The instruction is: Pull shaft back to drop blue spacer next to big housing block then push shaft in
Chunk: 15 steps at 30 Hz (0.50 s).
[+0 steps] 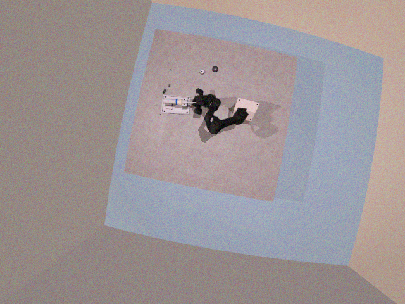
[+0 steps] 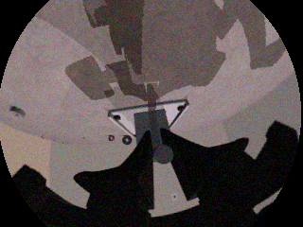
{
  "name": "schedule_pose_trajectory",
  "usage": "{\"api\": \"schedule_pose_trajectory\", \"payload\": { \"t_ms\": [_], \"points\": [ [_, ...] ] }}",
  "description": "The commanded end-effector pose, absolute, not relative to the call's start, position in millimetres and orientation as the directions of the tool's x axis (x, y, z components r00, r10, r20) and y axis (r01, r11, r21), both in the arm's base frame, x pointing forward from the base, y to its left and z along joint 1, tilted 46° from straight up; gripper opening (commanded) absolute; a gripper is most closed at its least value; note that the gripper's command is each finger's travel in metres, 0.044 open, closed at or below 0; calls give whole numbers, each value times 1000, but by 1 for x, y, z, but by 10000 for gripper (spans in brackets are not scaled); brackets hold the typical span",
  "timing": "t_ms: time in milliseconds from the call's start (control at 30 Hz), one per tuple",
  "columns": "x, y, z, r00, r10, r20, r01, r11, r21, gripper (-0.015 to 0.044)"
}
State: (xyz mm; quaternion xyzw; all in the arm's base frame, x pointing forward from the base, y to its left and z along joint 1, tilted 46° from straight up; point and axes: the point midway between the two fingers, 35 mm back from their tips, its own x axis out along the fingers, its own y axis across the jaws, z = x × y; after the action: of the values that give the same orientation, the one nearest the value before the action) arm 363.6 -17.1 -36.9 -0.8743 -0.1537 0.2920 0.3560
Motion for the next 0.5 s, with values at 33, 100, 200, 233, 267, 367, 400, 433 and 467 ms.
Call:
{"api": "schedule_pose_trajectory", "payload": {
  "t_ms": [33,100,200,233,267,367,400,433,467],
  "points": [
    [362,-17,-37,781,477,-402,62,-700,-712,0],
    [361,-17,-37,781,477,-402,62,-700,-712,0],
    [361,-17,-37,781,477,-402,62,-700,-712,0],
    [361,-17,-37,781,477,-402,62,-700,-712,0],
    [361,-17,-37,781,477,-402,62,-700,-712,0],
    [361,-17,-37,781,477,-402,62,-700,-712,0],
    [360,-17,-37,781,477,-402,62,-700,-712,0],
    [360,-17,-37,781,477,-402,62,-700,-712,0],
    [360,-17,-37,781,477,-402,62,-700,-712,0]
  ]
}}
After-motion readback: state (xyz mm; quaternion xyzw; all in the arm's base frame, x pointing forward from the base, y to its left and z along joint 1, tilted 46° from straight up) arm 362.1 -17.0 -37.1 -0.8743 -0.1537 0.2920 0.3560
